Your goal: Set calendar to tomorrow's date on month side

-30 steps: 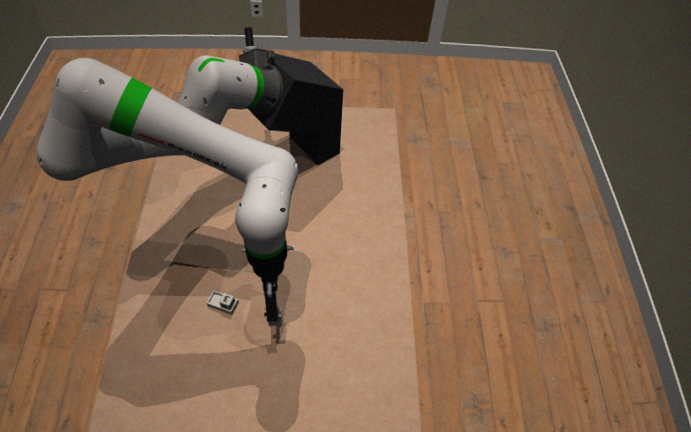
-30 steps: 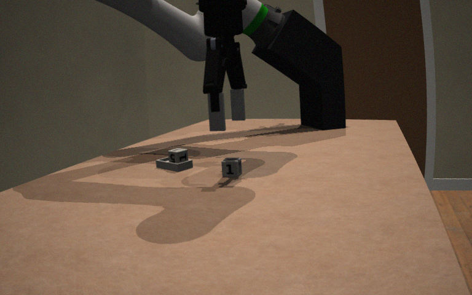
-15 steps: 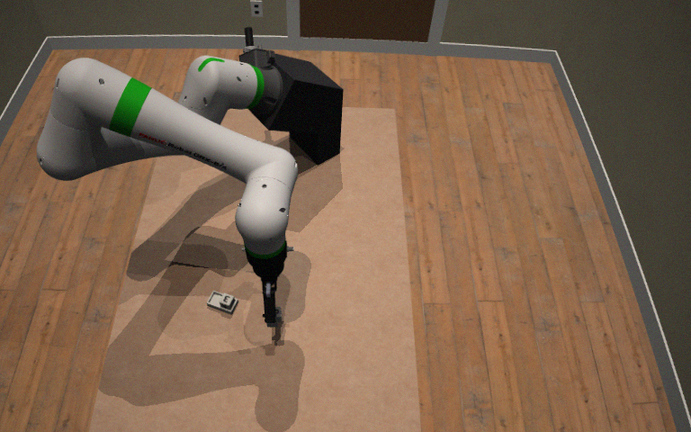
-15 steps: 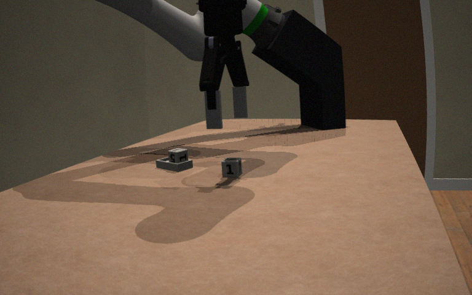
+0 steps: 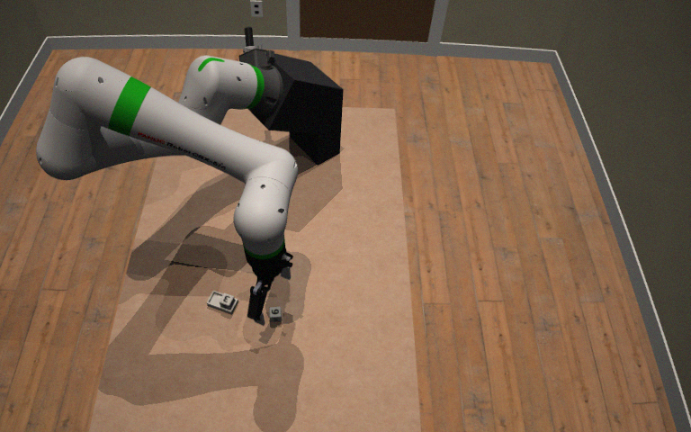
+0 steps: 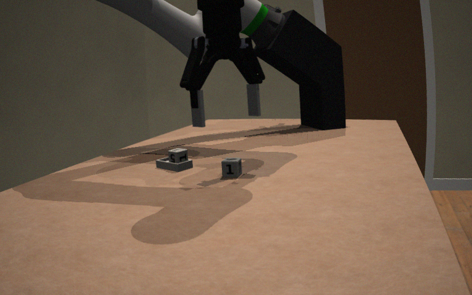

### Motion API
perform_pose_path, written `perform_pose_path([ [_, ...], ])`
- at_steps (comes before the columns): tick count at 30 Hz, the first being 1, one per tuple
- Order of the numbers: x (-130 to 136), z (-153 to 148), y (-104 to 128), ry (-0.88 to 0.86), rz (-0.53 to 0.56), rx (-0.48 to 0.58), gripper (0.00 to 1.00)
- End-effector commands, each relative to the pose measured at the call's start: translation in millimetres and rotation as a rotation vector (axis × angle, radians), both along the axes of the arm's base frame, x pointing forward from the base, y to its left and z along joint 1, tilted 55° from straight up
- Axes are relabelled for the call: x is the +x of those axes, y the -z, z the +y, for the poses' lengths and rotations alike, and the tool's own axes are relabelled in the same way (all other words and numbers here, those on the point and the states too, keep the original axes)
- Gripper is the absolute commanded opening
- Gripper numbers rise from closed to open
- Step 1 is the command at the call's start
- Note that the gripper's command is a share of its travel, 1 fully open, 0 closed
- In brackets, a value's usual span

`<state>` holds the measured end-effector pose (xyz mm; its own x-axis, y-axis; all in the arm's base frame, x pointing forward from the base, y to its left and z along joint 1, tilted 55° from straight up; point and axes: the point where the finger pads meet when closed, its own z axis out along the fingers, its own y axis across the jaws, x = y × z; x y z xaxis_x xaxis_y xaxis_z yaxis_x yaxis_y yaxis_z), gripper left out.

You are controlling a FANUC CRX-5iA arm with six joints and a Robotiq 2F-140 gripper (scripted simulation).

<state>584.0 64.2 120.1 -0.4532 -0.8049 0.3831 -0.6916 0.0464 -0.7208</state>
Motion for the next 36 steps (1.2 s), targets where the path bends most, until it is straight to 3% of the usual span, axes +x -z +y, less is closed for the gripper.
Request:
perform_pose_path([
  [1, -0.7, 1.0, -0.9, 0.096, -0.113, 0.092, 1.0],
  [7, -1.2, 1.5, -1.6, 0.165, -0.184, 0.16, 1.0],
  [8, -1.7, 1.9, -2.1, 0.222, -0.243, 0.217, 1.0],
  [20, -3.3, 3.5, -4.0, 0.439, -0.466, 0.431, 1.0],
  [23, -3.4, 3.6, -4.1, 0.446, -0.474, 0.438, 1.0],
  [25, -4.0, 4.1, -4.8, 0.525, -0.555, 0.516, 1.0],
  [34, -4.8, 4.8, -5.7, 0.623, -0.655, 0.613, 1.0],
  [35, -4.8, 4.8, -5.7, 0.623, -0.655, 0.613, 0.36],
  [36, -4.8, 4.8, -5.7, 0.623, -0.655, 0.613, 0.36],
])
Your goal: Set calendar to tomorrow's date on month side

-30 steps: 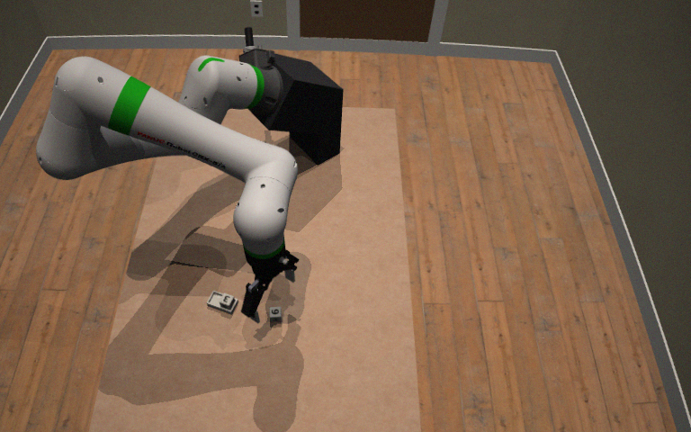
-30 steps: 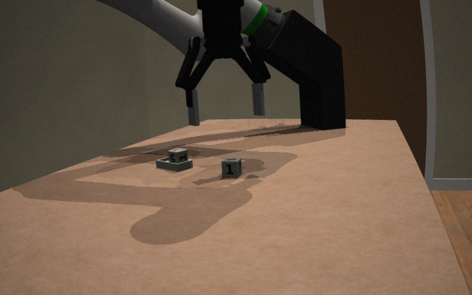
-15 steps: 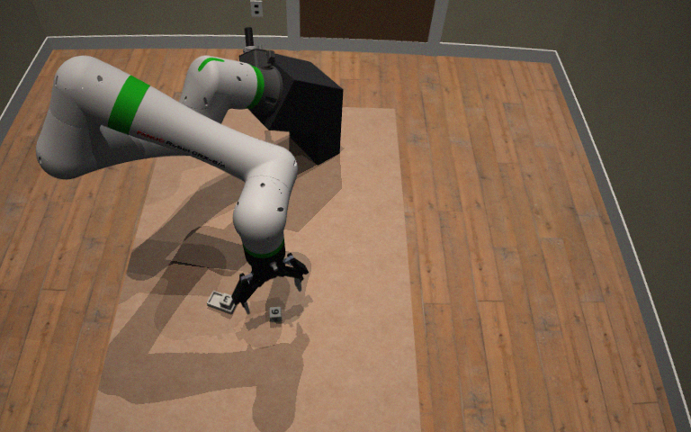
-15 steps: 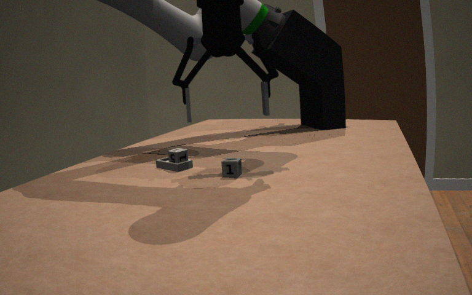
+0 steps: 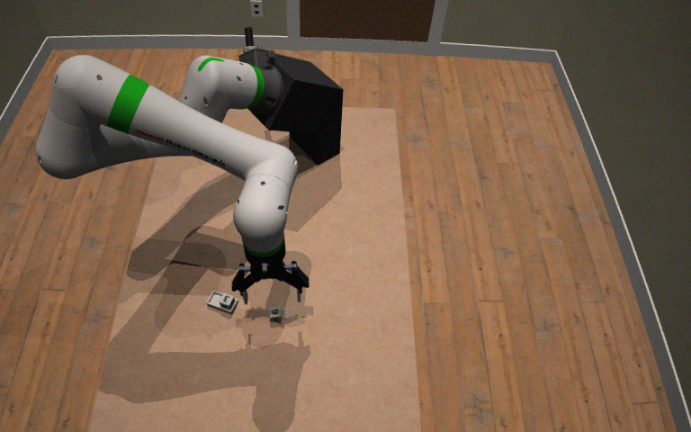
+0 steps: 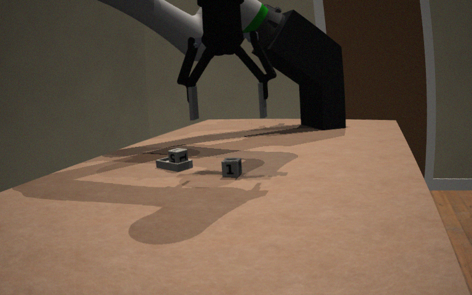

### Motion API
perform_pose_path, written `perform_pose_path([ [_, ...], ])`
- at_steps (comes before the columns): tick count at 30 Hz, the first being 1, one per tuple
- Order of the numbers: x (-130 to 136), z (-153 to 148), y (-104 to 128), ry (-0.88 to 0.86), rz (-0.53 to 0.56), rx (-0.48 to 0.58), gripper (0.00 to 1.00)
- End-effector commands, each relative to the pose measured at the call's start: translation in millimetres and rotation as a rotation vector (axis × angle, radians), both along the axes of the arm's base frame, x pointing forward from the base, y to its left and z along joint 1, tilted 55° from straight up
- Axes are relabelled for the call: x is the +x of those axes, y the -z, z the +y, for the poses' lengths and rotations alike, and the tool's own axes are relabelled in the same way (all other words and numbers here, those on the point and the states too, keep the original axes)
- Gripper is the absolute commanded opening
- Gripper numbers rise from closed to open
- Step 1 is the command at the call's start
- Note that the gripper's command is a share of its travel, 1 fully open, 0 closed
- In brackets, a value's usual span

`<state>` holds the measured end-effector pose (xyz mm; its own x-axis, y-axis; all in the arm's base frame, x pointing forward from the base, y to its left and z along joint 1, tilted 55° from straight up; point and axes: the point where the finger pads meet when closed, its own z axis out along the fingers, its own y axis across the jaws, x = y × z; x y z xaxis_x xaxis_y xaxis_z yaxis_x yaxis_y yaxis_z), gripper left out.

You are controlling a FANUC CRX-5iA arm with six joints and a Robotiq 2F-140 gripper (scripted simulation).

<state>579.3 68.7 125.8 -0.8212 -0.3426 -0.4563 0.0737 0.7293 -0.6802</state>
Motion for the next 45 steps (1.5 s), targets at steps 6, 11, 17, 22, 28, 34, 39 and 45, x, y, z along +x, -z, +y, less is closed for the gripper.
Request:
perform_pose_path([
  [6, -0.1, 0.3, 0.0, 0.006, -0.014, 0.005, 0.36],
  [11, -0.1, 0.3, 0.0, 0.006, -0.014, 0.005, 0.36],
  [17, -0.1, 0.3, 0.0, 0.006, -0.014, 0.005, 0.36],
  [22, -0.1, 0.3, 0.0, 0.006, -0.014, 0.005, 0.36],
  [28, -0.1, 0.3, 0.0, 0.006, -0.014, 0.005, 0.36],
  [34, -0.1, 0.3, 0.0, 0.006, -0.014, 0.005, 0.36],
  [39, 0.0, 0.1, 0.2, 0.006, -0.014, 0.005, 0.36],
  [45, 1.2, -1.2, 1.4, 0.006, -0.014, 0.005, 0.36],
])
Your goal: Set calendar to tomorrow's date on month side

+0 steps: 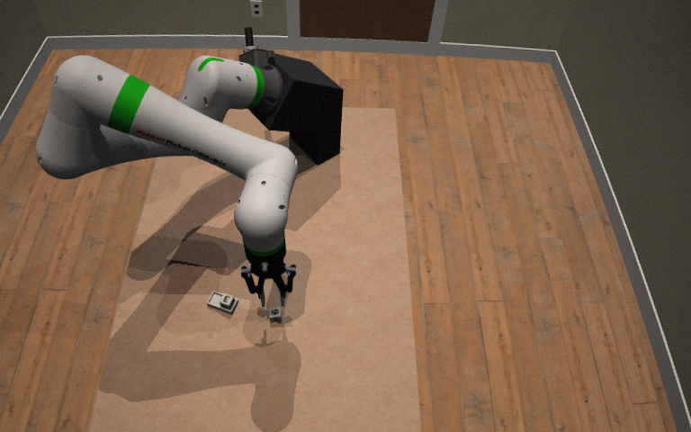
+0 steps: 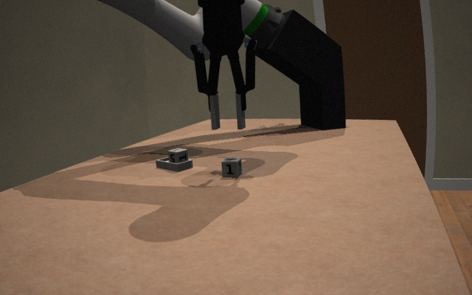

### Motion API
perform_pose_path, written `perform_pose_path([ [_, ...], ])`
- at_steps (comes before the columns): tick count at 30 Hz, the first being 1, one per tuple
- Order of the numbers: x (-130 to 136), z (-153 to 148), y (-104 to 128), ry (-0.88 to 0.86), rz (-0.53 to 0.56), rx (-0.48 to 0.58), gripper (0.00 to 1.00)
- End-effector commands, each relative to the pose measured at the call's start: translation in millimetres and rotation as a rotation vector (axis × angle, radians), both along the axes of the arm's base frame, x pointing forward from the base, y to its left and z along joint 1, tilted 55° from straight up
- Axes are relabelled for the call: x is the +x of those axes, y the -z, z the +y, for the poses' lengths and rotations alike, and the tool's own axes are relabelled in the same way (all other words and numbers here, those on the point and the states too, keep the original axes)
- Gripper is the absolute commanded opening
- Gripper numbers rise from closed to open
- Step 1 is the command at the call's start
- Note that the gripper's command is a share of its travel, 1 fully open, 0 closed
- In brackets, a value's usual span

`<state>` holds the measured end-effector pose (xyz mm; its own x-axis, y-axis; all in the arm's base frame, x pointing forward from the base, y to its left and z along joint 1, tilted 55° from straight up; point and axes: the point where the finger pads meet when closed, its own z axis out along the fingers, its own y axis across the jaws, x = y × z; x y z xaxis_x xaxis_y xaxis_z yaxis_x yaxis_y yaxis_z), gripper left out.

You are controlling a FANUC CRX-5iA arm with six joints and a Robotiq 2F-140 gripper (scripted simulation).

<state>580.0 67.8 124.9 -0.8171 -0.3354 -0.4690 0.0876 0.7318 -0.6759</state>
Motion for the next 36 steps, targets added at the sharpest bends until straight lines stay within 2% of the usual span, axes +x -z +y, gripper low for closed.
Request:
perform_pose_path([
  [1, 0.9, -0.7, 0.9, 0.0, 0.0, 0.0, 0.36],
  [36, 24.3, -25.3, 25.4, 0.0, -0.001, 0.0, 0.36],
])
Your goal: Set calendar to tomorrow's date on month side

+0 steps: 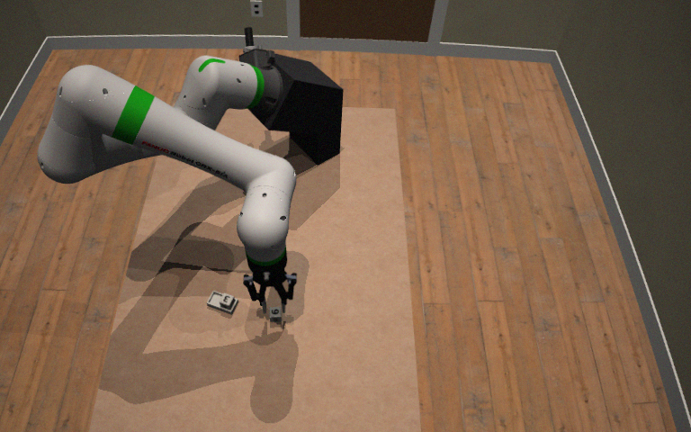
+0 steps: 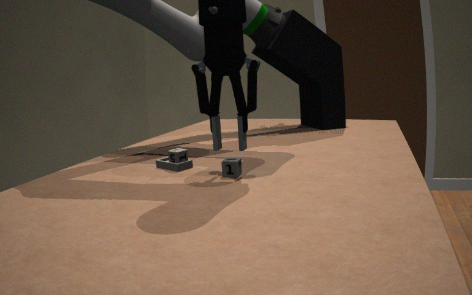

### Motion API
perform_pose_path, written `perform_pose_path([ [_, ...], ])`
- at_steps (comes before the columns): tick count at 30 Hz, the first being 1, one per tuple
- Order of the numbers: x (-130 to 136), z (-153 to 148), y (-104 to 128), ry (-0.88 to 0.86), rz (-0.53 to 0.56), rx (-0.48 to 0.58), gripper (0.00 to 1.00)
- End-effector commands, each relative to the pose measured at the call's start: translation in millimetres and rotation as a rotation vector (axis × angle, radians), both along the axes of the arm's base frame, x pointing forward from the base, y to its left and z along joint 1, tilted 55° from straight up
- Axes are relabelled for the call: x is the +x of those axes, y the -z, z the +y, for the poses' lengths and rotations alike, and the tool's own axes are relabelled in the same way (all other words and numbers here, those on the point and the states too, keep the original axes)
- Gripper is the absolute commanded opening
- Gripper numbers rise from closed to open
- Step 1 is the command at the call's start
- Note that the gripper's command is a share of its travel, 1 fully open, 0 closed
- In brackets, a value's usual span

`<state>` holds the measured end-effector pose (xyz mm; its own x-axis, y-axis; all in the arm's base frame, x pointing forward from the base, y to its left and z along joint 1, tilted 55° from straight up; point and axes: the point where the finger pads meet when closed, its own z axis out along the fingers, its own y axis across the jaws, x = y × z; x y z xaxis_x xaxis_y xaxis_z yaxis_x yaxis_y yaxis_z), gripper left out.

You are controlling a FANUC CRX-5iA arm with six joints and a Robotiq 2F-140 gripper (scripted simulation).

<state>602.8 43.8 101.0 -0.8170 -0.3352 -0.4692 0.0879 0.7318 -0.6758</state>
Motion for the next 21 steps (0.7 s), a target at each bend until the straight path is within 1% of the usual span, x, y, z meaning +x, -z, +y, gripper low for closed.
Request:
perform_pose_path([
  [1, 2.2, -1.9, 2.1, 0.0, 0.0, 0.0, 0.36],
  [21, 5.7, -5.6, 5.8, 0.0, 0.0, 0.0, 0.36],
])
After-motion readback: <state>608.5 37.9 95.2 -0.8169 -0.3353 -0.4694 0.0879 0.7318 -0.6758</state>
